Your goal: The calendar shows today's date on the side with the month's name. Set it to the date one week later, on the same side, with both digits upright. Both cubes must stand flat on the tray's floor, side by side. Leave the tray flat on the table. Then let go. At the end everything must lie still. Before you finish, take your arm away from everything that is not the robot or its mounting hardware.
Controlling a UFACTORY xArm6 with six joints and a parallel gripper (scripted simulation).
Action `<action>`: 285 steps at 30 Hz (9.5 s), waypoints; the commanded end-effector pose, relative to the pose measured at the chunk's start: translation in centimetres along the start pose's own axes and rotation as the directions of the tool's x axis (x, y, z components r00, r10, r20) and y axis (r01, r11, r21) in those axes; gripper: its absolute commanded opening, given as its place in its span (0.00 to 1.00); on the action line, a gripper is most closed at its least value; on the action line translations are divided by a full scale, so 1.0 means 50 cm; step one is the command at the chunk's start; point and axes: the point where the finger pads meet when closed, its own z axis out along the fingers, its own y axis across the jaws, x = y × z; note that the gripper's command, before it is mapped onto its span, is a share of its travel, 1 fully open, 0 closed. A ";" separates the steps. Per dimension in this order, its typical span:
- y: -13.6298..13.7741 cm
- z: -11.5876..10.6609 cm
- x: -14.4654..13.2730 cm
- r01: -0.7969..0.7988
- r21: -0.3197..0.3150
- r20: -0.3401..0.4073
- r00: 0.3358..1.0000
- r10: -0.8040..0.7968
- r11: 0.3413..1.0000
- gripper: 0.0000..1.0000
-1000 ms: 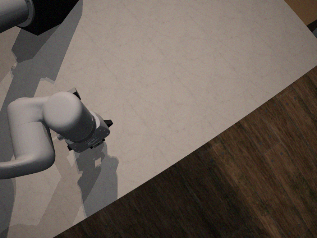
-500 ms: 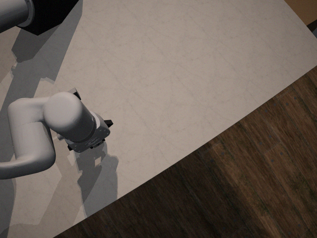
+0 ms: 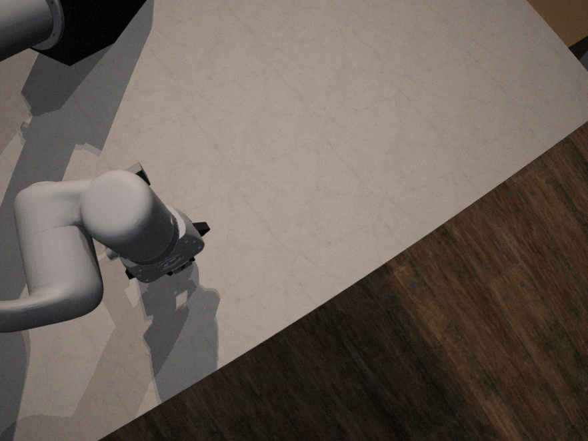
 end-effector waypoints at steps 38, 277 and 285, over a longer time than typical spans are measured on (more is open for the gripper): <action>0.001 -0.002 -0.002 -0.001 -0.001 0.002 1.000 0.001 1.000 0.29; 0.005 -0.089 -0.104 0.007 0.001 -0.002 -1.000 -0.007 -1.000 1.00; 0.004 -0.076 -0.105 0.007 0.001 -0.002 -1.000 -0.007 -1.000 1.00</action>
